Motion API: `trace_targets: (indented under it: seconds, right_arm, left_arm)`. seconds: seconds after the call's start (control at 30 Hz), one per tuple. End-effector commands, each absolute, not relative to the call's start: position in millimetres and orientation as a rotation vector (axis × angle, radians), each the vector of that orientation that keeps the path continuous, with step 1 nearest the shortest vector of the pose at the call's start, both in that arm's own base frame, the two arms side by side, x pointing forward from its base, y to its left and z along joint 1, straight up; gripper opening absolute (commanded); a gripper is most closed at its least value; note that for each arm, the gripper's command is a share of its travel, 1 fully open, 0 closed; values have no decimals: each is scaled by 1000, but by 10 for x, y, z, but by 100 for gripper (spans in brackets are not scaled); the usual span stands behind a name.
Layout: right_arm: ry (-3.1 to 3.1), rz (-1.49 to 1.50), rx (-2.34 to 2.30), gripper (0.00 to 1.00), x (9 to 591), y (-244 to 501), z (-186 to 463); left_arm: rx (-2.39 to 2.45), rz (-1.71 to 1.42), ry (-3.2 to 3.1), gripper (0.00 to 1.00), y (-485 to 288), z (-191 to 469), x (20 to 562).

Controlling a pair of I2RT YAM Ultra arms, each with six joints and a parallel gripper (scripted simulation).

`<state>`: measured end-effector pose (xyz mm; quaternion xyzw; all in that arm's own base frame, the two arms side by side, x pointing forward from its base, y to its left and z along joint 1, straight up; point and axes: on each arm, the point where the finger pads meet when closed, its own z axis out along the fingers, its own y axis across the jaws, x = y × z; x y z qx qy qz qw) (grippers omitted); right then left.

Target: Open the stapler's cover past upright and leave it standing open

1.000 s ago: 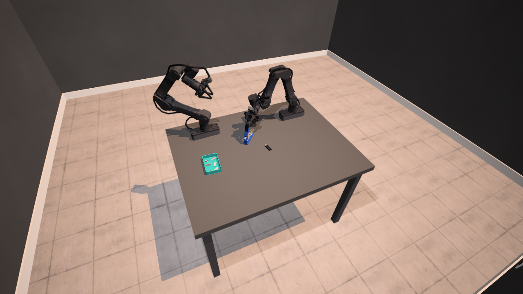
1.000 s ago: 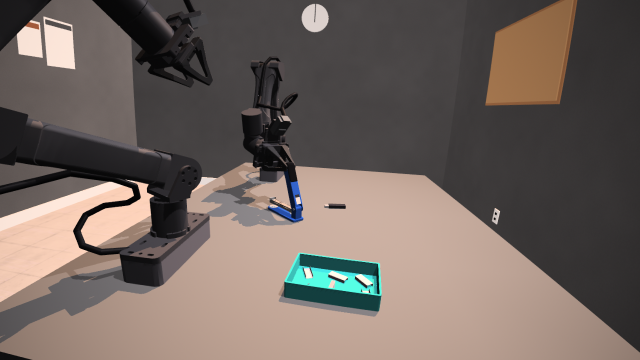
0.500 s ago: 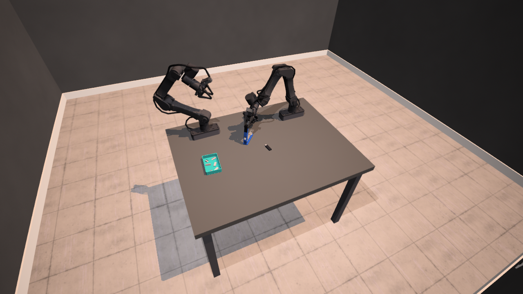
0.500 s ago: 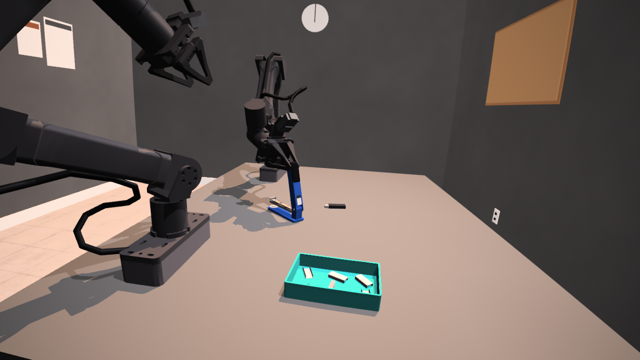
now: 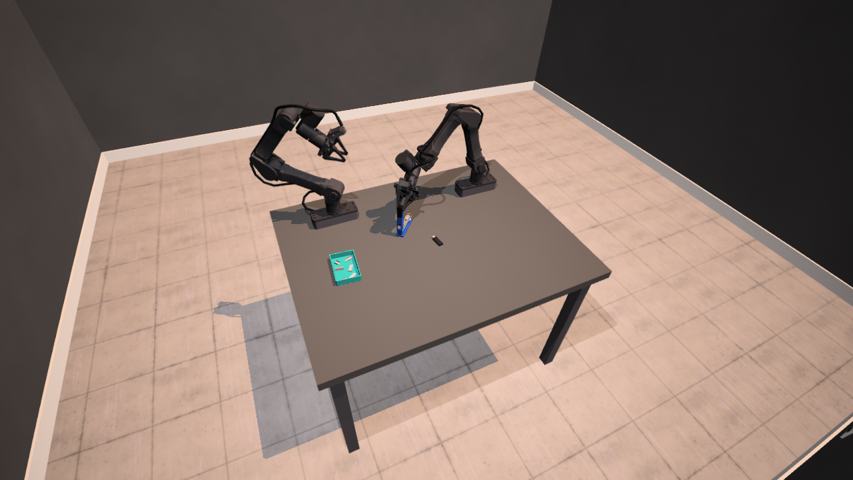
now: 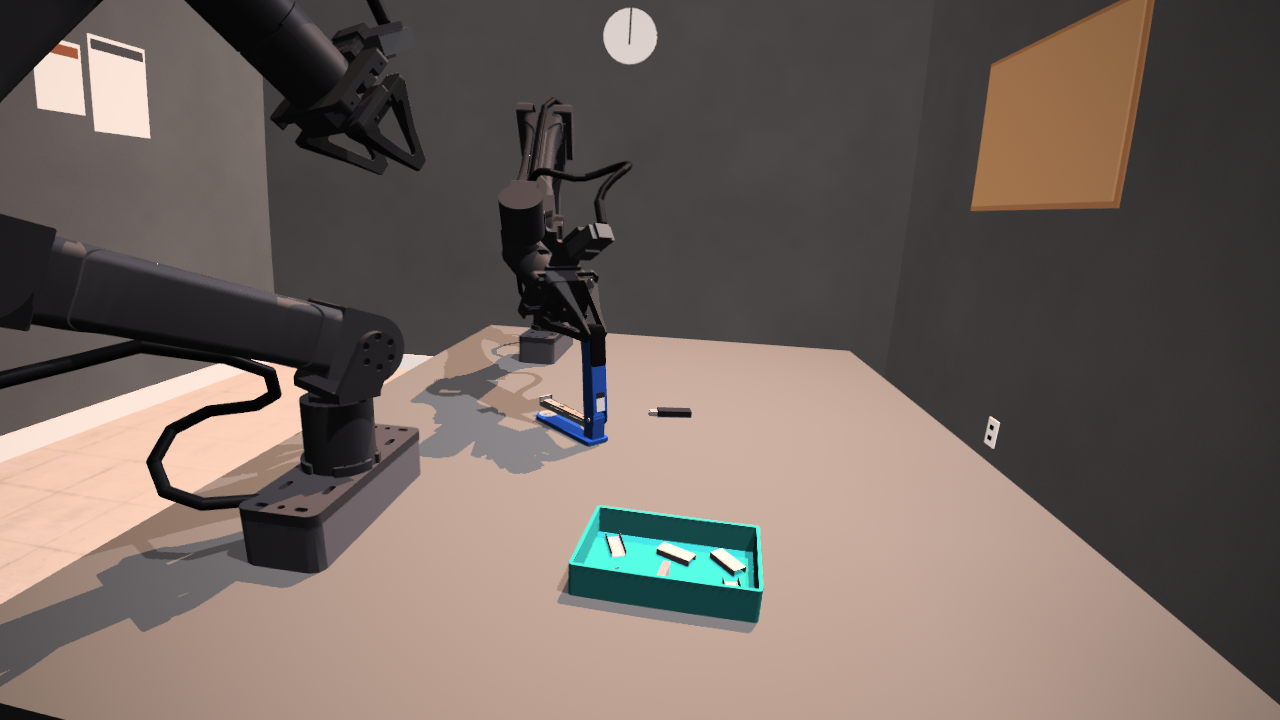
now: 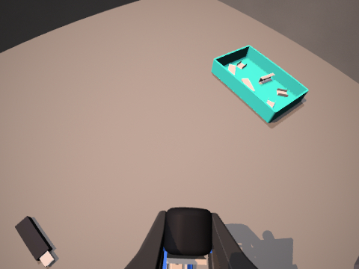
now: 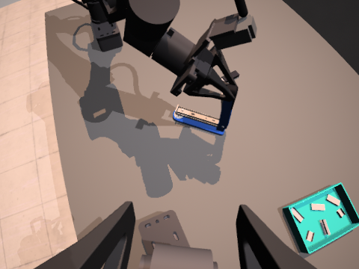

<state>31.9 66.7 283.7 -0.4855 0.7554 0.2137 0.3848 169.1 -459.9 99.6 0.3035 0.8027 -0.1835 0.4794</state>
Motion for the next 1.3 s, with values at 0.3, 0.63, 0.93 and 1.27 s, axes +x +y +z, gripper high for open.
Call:
trace_targets:
  seconds: [0.3, 0.63, 0.93, 1.27]
  right_arm:
    - [1924, 550, -1225, 56, 307, 646, 2876]
    - [1924, 550, -1225, 56, 307, 646, 2876]
    - [1924, 550, -1225, 56, 307, 646, 2876]
    - [1924, 550, -1225, 56, 307, 646, 2876]
  left_arm:
    - [784, -407, 2104, 17, -4692, 1011, 1816]
    - [817, -373, 2198, 17, -4760, 1002, 1895]
    - [844, -344, 2275, 17, -4815, 986, 1961]
    - [875, -310, 2360, 17, -4873, 960, 2029]
